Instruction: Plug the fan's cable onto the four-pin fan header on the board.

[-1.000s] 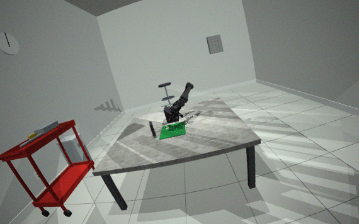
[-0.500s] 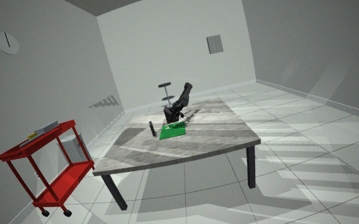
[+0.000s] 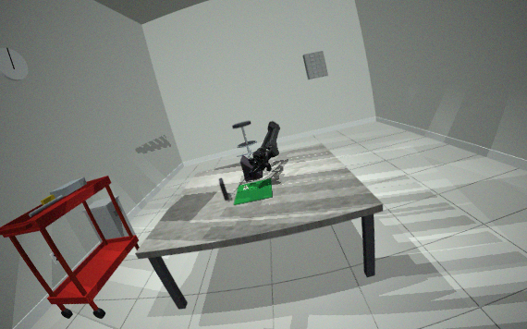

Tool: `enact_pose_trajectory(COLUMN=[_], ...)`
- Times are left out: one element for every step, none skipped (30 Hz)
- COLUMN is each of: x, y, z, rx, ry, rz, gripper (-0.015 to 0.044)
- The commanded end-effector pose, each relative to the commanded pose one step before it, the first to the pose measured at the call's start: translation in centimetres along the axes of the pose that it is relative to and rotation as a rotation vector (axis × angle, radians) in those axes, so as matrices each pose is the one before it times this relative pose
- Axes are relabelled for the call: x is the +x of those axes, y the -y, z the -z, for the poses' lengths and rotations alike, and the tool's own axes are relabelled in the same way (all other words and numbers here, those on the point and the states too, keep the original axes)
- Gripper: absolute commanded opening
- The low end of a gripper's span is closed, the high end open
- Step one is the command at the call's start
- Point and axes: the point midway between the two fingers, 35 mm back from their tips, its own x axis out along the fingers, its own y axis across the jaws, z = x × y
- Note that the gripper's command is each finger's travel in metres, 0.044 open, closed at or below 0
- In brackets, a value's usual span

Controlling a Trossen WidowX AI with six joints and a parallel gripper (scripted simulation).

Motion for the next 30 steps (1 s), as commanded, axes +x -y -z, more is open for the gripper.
enact_pose_trajectory(x=[-0.360,-0.086,-0.087,-0.088,-0.089,-0.090,-0.091,-0.092,-0.093,-0.094,-0.094,-0.076,-0.046,-0.015,0.000,0.003,0.008,0.011,0.008,0.003,0.001,0.000,0.000,0.000,0.000,0.000,0.000,-0.005,-0.014,-0.024], y=[-0.107,-0.028,-0.028,-0.027,-0.026,-0.026,-0.025,-0.024,-0.023,-0.023,-0.022,-0.017,-0.010,-0.003,0.000,0.005,0.015,0.026,0.028,0.018,0.006,0.000,0.000,0.000,0.000,0.000,0.000,0.003,0.008,0.014], z=[-0.218,-0.027,-0.028,-0.029,-0.029,-0.030,-0.031,-0.032,-0.032,-0.033,-0.034,-0.028,-0.017,-0.006,0.000,-0.016,-0.048,-0.081,-0.081,-0.049,-0.016,0.000,0.000,0.000,0.000,0.000,0.000,-0.024,-0.073,-0.121], rx=[0.0490,0.0108,0.0110,0.0113,0.0114,0.0117,0.0119,0.0121,0.0123,0.0125,0.0127,0.0103,0.0062,0.0021,0.0000,-0.0015,-0.0044,-0.0073,-0.0072,-0.0043,-0.0014,0.0000,0.0000,0.0000,0.0000,0.0000,0.0000,0.0003,0.0008,0.0014], ry=[0.05766,0.01199,0.01183,0.01166,0.01145,0.01131,0.01113,0.01096,0.01078,0.01060,0.01038,0.00816,0.00484,0.00160,0.00000,-0.00122,-0.00366,-0.00615,-0.00621,-0.00375,-0.00125,0.00000,0.00000,0.00000,0.00000,0.00000,0.00000,0.00006,0.00019,0.00033], rz=[-0.03387,-0.00863,-0.00877,-0.00890,-0.00900,-0.00915,-0.00926,-0.00937,-0.00947,-0.00957,-0.00963,-0.00775,-0.00467,-0.00156,0.00000,0.00086,0.00256,0.00419,0.00409,0.00241,0.00079,0.00000,0.00000,0.00000,0.00000,0.00000,0.00000,0.00001,0.00002,0.00002], gripper=[0.0000,0.0000,0.0000,0.0000,0.0000,0.0000,0.0000,0.0000,0.0000,0.0000,0.0000,0.0000,0.0000,0.0000,0.0000,0.0000,0.0000,0.0000,0.0000,0.0000,0.0000,0.0000,0.0000,0.0000,0.0000,0.0000,0.0000,0.0000,0.0000,0.0000])
